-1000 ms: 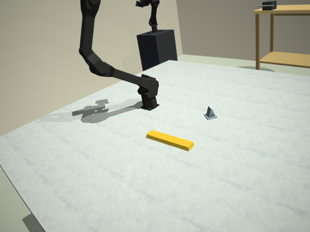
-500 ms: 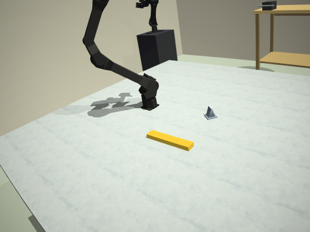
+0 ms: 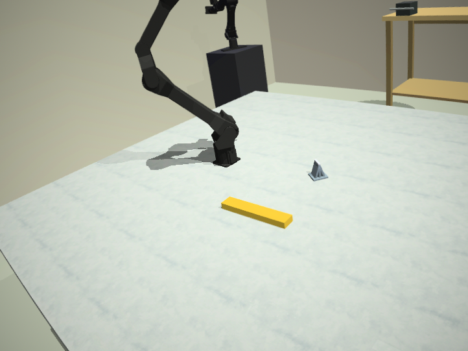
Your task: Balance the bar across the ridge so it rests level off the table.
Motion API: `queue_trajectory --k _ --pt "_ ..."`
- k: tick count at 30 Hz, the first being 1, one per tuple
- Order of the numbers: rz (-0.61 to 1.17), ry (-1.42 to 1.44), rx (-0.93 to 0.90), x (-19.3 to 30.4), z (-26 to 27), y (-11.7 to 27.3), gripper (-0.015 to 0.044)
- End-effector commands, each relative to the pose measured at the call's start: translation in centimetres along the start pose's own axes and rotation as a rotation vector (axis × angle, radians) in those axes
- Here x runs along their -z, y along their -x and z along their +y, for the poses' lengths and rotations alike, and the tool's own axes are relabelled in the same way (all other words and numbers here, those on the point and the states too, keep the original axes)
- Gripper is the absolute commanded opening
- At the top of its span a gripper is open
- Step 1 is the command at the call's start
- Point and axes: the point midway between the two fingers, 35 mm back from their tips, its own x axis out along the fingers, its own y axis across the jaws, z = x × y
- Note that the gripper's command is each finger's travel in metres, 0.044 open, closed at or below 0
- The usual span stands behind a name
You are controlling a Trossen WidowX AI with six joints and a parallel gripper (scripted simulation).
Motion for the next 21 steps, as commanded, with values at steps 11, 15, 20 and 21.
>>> queue_trajectory --k 11,15,20,21 --pt "0.228 0.207 0.063 7.3 0.6 -4.3 0.0315" --pt "0.300 0.263 0.081 9.6 0.1 -5.3 0.0315" --pt "0.373 0.342 0.089 11.9 -0.6 -6.0 0.0315" --pt "0.392 0.354 0.093 12.5 -0.7 -6.2 0.0315"
